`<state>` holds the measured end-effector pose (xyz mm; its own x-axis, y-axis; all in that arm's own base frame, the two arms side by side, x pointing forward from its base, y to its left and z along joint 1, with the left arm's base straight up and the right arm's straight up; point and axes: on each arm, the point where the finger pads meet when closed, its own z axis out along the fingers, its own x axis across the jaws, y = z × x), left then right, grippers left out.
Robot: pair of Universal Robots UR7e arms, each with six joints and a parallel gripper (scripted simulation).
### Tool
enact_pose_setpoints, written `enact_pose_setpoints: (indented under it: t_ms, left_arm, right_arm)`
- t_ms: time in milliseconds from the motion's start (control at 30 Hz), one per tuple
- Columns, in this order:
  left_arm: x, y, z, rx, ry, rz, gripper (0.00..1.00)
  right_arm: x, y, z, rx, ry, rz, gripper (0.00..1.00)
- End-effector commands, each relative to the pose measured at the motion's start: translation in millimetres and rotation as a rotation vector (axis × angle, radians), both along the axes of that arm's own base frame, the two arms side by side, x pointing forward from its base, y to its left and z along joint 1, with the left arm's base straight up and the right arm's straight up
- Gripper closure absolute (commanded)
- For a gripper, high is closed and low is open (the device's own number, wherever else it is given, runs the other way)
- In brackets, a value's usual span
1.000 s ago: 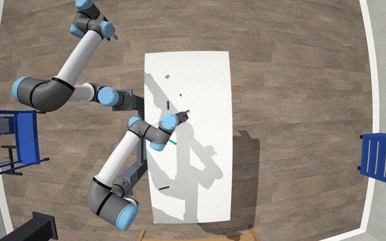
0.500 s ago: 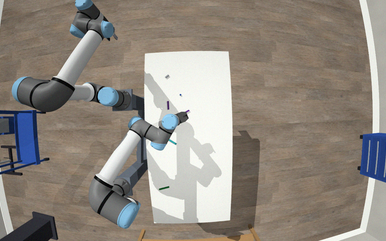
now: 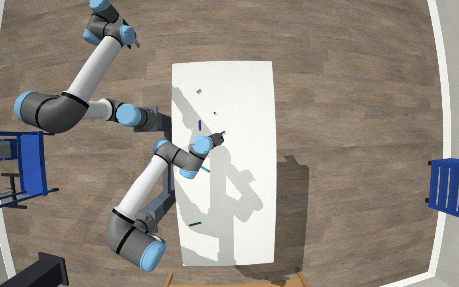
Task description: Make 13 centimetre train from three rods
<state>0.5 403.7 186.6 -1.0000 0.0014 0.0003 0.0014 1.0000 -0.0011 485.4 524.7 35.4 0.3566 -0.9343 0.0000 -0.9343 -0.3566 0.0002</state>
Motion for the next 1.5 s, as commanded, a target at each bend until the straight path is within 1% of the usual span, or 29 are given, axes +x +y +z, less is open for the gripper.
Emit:
enact_pose_setpoints:
  t_ms: [0,467,933,1467]
  left_arm:
    - [0,0,0.4,0.001,0.0,0.0,0.0]
    - [0,0,0.4,0.001,0.0,0.0,0.0]
    - [0,0,0.4,0.001,0.0,0.0,0.0]
    - [0,0,0.4,0.001,0.0,0.0,0.0]
  right_arm:
    - [0,0,0.9,0.002,-0.001,0.0,0.3]
    - [0,0,0.1,0.002,-0.001,0.0,0.3]
    - [0,0,-10.8,0.002,-0.001,0.0,0.3]
    - [0,0,-14.0,0.002,-0.001,0.0,0.3]
